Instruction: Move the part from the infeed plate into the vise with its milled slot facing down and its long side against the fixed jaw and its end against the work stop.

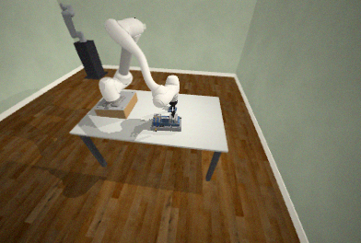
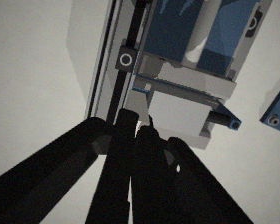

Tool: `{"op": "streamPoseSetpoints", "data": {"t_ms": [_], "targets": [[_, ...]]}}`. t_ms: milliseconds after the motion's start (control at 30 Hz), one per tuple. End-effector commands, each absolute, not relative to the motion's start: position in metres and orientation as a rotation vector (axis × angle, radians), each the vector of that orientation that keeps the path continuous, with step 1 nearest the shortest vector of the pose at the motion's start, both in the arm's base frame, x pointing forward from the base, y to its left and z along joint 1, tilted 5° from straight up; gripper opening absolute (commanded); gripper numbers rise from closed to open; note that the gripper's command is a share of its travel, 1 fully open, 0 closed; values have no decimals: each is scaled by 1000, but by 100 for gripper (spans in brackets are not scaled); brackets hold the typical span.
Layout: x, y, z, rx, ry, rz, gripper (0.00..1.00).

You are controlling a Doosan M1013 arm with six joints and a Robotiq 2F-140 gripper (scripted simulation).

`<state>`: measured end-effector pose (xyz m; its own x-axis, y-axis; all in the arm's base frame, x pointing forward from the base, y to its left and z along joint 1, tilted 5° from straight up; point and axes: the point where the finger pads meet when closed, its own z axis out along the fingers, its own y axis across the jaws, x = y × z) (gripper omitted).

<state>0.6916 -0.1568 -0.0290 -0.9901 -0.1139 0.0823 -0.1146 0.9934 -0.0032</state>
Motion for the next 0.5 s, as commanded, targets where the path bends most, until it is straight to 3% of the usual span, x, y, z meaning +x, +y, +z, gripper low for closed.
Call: {"op": "streamPoseSetpoints", "data": {"t_ms": [0,467], "targets": [[690,-159,-33,185,-3051,10,0],[689,-159,-36,185,-3051,10,0]]}}
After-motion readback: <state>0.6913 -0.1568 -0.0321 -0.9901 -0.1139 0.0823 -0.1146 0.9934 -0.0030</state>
